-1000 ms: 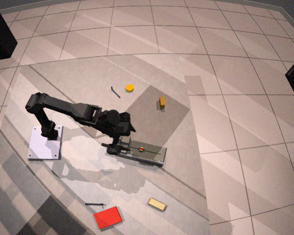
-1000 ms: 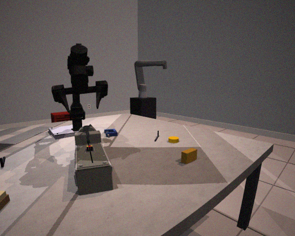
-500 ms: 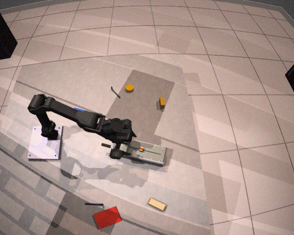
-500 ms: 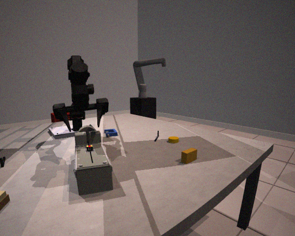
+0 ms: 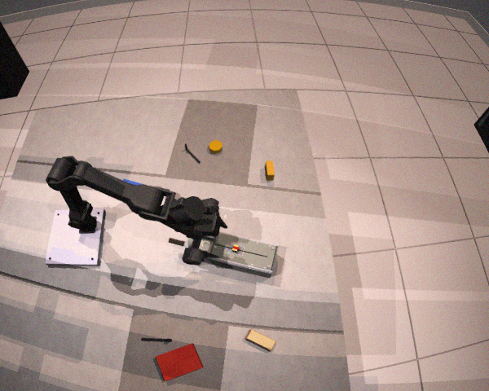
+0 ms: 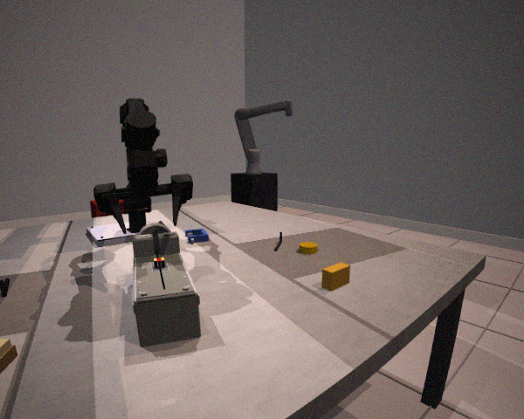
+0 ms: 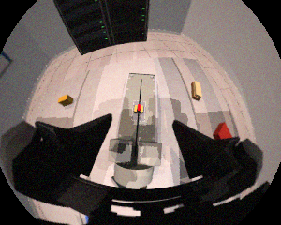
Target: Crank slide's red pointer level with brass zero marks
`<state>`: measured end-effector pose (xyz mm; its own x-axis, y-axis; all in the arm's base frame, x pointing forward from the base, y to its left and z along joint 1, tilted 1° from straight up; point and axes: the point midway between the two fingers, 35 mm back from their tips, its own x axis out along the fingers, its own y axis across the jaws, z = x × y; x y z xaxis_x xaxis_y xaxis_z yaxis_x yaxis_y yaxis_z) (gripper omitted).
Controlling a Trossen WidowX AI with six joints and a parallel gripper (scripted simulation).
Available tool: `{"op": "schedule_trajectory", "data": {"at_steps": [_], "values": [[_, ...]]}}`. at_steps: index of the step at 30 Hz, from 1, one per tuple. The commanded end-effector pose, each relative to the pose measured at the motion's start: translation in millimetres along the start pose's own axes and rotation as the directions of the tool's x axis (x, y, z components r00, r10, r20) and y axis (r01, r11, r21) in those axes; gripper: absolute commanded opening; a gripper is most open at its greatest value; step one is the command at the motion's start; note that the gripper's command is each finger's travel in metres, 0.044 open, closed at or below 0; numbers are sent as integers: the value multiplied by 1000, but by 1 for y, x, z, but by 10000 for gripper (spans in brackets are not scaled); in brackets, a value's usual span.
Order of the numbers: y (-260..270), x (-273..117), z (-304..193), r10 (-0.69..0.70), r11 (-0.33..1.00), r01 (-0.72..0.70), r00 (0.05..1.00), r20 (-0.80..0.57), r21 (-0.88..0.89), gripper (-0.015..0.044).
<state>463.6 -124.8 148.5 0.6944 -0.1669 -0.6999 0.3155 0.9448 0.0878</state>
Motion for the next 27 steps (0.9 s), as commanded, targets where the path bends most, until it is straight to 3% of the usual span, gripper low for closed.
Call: {"op": "schedule_trajectory", "data": {"at_steps": [1,11,27], "values": [[2,-6,7,5,1000,-5,1000,0,5,440],[4,-44,41,0,1000,0,1000,2,0,440],[-3,-109,-17,-34,999,34,999,4,-37,440]]}}
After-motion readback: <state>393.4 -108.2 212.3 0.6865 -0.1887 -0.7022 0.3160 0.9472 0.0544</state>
